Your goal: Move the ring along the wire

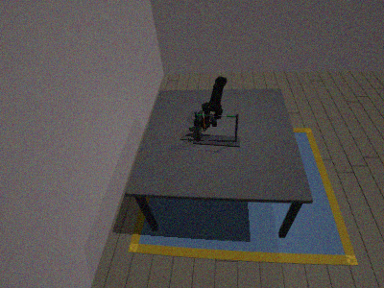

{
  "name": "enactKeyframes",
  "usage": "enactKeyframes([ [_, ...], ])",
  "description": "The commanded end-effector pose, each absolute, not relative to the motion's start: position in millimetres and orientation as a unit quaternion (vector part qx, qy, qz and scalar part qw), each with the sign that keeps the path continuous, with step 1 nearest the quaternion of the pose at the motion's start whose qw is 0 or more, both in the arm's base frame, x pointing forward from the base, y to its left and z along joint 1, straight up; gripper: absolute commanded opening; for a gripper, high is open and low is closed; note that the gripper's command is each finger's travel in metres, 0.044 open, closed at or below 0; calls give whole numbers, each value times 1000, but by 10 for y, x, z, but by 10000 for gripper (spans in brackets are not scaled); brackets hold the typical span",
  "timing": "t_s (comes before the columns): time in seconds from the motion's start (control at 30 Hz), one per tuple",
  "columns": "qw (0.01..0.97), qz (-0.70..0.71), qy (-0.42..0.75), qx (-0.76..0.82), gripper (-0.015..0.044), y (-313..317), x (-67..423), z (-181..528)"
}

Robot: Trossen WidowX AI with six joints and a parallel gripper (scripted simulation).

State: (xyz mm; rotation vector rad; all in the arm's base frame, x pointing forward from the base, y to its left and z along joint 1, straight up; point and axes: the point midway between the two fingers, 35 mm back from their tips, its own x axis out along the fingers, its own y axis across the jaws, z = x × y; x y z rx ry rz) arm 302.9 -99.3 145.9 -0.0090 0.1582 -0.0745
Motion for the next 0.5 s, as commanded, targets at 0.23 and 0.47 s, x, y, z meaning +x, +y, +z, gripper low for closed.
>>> enactKeyframes([
  [0.23, 996, -39, 78, -3, -150, -995, 3030, 1467],
  [0.47, 996, -40, 80, -4, -150, -924, 3037, 1468],
])
